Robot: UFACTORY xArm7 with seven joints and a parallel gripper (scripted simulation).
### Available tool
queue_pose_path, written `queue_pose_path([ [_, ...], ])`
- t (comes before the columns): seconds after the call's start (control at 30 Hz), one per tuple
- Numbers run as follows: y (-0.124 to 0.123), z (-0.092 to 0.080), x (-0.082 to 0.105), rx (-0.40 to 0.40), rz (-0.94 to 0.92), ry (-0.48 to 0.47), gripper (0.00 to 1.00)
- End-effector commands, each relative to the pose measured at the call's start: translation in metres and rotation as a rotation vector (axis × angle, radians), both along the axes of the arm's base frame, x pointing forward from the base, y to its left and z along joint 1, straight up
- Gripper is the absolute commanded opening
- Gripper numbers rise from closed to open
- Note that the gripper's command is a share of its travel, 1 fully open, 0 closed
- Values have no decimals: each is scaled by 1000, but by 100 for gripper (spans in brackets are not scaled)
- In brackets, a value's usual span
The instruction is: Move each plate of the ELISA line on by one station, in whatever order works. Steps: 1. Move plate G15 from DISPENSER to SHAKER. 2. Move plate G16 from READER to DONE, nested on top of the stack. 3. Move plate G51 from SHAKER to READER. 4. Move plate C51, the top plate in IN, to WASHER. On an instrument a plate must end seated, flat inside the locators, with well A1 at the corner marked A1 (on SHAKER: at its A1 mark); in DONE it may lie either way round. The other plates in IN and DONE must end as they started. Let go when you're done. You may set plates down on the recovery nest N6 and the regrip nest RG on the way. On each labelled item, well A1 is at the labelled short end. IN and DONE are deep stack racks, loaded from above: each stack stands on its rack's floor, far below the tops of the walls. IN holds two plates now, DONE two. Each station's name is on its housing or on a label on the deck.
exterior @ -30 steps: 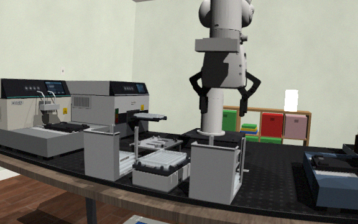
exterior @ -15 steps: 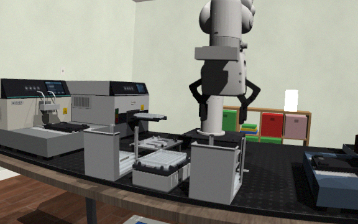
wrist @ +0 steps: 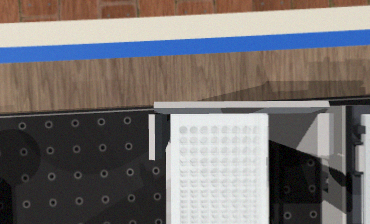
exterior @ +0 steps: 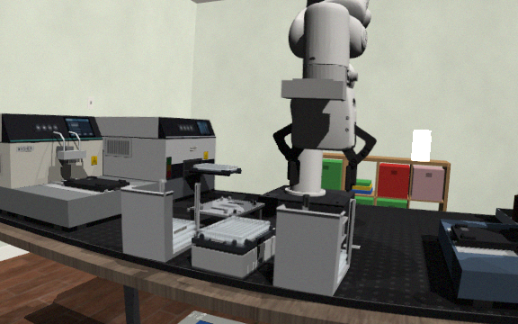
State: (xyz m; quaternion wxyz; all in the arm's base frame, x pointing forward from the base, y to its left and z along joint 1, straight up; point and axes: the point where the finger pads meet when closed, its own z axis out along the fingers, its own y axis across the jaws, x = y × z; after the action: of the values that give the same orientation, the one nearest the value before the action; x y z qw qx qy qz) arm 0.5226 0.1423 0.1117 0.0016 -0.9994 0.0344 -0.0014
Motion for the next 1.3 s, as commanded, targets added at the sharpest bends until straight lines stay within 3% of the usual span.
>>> queue_pose_path([
  [0.0, 0, -5, 2, 2, 0, -5, 100],
  [1.27, 0, -49, 2, 2, 0, -5, 100],
])
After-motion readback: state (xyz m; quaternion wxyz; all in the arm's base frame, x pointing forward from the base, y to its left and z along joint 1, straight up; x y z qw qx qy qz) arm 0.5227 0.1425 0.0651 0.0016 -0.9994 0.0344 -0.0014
